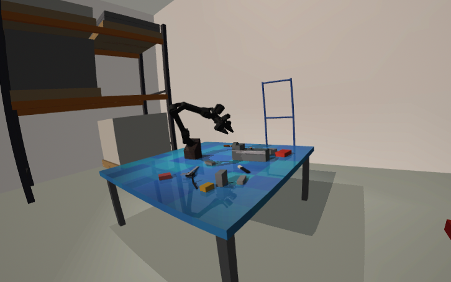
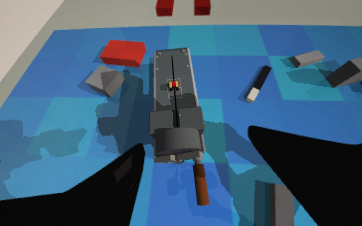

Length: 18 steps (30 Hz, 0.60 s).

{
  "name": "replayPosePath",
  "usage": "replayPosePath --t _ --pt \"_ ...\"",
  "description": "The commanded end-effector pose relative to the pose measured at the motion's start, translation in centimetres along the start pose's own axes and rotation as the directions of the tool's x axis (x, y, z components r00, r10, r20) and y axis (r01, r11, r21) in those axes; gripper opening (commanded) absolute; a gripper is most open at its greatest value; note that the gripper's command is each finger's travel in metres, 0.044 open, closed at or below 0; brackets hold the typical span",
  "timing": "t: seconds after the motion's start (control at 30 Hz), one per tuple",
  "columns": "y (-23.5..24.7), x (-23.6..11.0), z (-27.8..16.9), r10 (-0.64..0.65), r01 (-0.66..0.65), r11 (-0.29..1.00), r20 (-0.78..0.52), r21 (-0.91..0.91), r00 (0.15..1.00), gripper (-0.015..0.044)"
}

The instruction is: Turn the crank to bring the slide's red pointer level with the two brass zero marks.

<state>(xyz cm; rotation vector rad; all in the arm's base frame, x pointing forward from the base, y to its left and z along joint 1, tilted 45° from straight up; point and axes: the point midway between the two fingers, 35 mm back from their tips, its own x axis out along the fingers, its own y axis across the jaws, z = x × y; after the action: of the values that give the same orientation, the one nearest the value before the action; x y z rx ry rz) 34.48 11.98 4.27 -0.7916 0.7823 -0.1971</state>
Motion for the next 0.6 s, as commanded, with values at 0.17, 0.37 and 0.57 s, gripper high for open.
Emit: replayPosePath --t 0.17,0.37,0.57 --pt "-0.4 -1.2 -1.9 -0.033 0.032 0.998 0.021 0.045 0.999 0.0440" --pt "-0.2 0.5 -3.3 -0.032 0.031 0.998 0.020 0.046 0.999 0.0440" --pt "-0.3 2.2 -5.1 -0.034 0.033 0.998 0.020 0.045 0.999 0.0440"
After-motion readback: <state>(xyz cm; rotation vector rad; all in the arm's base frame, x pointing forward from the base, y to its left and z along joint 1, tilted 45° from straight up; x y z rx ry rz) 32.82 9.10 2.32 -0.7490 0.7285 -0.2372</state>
